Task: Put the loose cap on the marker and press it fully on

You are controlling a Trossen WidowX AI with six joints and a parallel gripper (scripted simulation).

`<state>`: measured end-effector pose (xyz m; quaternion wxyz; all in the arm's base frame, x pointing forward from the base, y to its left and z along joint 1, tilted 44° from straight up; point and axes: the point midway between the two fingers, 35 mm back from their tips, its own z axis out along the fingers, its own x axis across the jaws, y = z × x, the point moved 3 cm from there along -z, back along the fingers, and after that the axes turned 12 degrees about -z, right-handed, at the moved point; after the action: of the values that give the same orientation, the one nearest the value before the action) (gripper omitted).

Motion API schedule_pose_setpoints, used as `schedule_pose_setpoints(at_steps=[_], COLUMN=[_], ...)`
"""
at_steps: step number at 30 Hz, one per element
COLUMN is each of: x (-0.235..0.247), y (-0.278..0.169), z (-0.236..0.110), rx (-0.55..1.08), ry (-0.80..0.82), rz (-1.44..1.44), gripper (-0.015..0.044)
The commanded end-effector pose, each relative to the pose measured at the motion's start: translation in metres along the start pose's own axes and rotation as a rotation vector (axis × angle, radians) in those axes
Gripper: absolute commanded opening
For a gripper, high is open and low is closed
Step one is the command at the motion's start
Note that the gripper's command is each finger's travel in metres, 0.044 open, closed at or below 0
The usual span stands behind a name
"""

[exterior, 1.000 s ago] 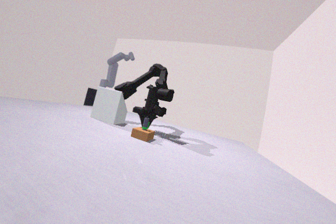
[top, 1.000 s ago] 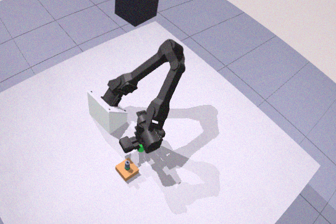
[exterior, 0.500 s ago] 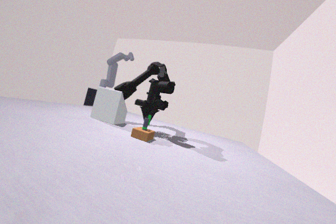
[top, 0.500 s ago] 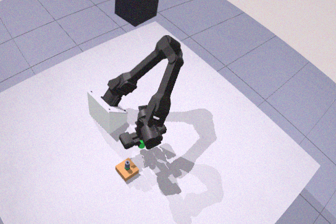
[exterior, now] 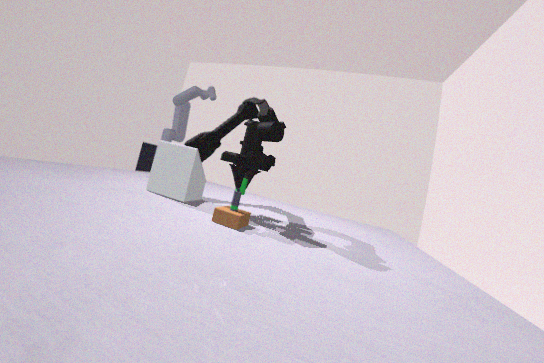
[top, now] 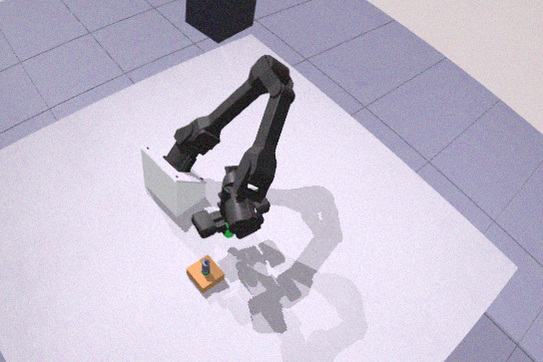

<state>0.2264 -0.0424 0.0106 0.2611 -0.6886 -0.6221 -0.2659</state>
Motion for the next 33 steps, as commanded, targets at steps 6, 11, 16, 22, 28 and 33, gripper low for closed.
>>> schedule_pose_setpoints(at_steps=[6,11,16,22,28,33], x=[-0.021,-0.033,-0.046,-0.062,-0.078,-0.092], y=[0.014,0.020,0.025,0.030,0.034,0.036], z=[-0.012,-0.019,-0.025,-0.031,-0.038,-0.043], rx=[-0.004,-0.004,-0.004,-0.004,-0.004,-0.004], ry=[-0.009,-0.011,-0.012,-0.013,-0.014,-0.014], rz=[-0.005,-0.005,-0.005,-0.006,-0.006,-0.006], gripper=[0.0000,0.0000,0.0000,0.0000,0.0000,0.0000])
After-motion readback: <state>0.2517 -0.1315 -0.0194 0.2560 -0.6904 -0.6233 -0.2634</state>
